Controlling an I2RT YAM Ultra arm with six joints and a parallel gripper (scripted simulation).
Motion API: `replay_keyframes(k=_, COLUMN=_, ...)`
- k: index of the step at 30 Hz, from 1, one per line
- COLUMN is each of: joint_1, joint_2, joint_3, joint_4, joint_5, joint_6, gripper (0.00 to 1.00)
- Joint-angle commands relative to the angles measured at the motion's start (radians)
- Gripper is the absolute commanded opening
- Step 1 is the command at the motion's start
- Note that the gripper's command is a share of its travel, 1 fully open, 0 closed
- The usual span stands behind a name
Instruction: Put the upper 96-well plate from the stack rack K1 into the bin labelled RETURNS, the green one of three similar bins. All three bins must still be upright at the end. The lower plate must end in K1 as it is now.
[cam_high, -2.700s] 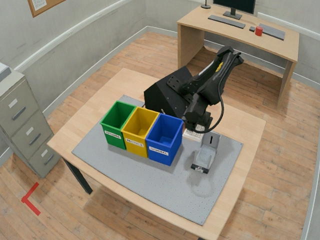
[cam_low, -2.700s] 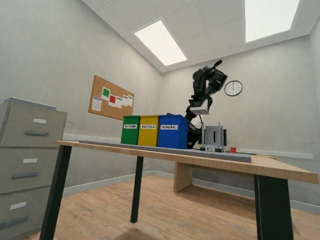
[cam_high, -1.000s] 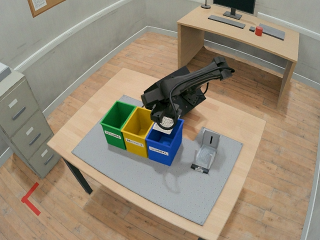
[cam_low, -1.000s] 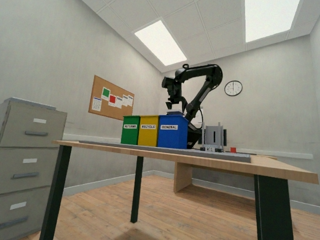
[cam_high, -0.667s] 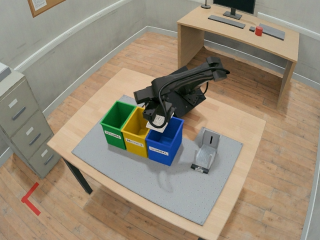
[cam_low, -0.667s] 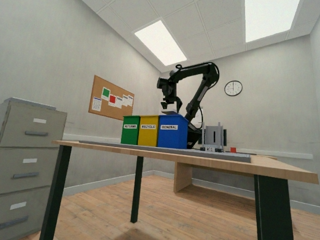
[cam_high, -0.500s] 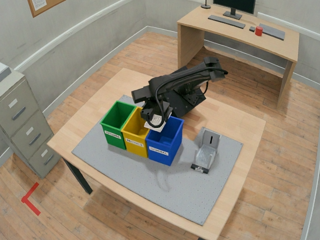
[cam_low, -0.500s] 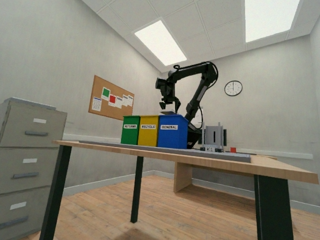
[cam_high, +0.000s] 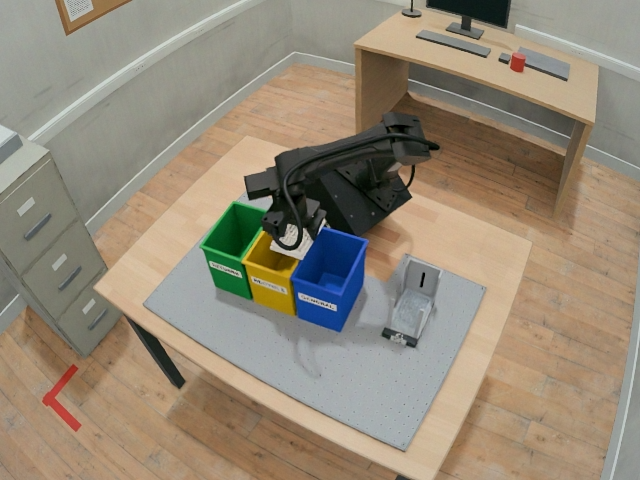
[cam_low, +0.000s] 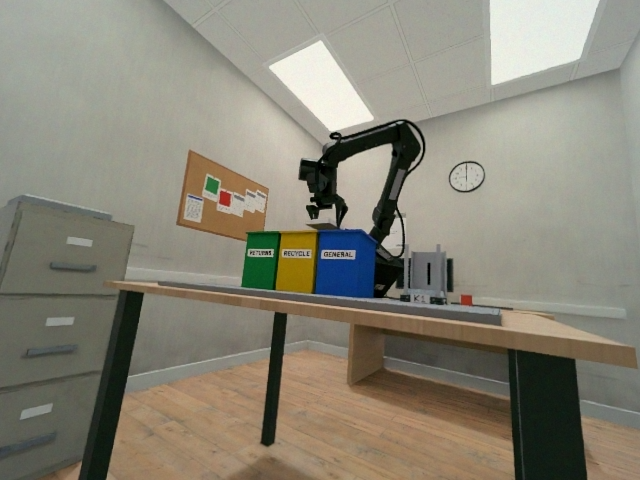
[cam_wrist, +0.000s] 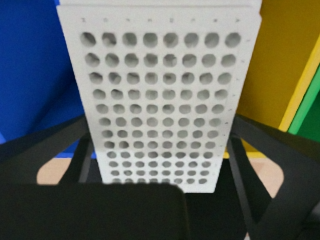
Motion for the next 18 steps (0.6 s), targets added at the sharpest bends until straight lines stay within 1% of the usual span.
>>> replay_keyframes(k=1, joint_1=-0.039, joint_2=0.021, joint_3=0.061, joint_4=-0.008, joint_5=0.003, joint_6=-0.032, gripper=0.00)
replay_keyframes(k=4, joint_1=-0.054, joint_2=0.055, joint_3=0.083, joint_4=0.013, joint_5=0.015, joint_6=-0.050, gripper=0.00)
replay_keyframes(k=14, joint_1=-0.099, joint_2=0.176, joint_3=0.173, joint_4=0.004, joint_5=0.028, joint_6=-0.102, gripper=0.00)
replay_keyframes(k=16, joint_1=-0.099, joint_2=0.176, joint_3=0.173, joint_4=0.004, joint_5=0.028, joint_6=-0.102, gripper=0.00)
replay_keyframes(k=18, joint_1=-0.107, joint_2=0.202, joint_3=0.194, joint_4=-0.006, joint_5=0.025, joint_6=-0.111, gripper=0.00)
